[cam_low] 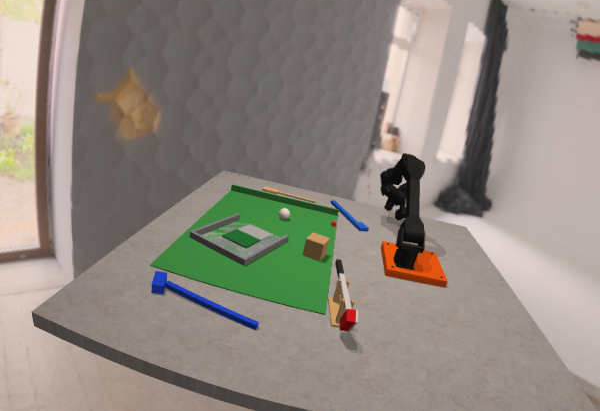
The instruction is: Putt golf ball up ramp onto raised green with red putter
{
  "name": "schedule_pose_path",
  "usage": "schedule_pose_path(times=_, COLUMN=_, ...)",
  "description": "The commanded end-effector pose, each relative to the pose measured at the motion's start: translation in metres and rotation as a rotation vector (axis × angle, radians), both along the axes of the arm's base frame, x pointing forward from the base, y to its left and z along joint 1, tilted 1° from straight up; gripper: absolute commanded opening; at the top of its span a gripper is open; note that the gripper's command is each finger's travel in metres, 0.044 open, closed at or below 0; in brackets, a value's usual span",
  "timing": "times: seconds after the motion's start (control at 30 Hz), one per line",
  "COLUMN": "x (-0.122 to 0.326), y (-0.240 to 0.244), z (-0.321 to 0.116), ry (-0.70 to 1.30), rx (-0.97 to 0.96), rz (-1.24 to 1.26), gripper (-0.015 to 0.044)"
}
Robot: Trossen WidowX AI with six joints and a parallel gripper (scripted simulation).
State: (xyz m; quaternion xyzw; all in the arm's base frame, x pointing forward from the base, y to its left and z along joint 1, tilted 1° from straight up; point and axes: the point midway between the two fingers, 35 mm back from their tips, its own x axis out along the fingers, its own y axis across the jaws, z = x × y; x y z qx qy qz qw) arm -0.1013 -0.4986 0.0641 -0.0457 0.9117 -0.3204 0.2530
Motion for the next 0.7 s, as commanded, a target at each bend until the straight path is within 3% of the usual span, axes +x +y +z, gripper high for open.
schedule_pose_path(times=0.0, x=0.003, y=0.0, z=0.0, ry=-0.004, rx=0.001, rz=0.007, gripper=0.0426)
schedule_pose_path(times=0.33, x=0.179, y=0.021, z=0.005, ry=-0.201, rx=0.083, rz=0.41, gripper=0.044)
schedule_pose_path(times=0.67, x=0.339, y=0.118, z=0.01, ry=-0.389, rx=0.25, rz=0.82, gripper=0.044)
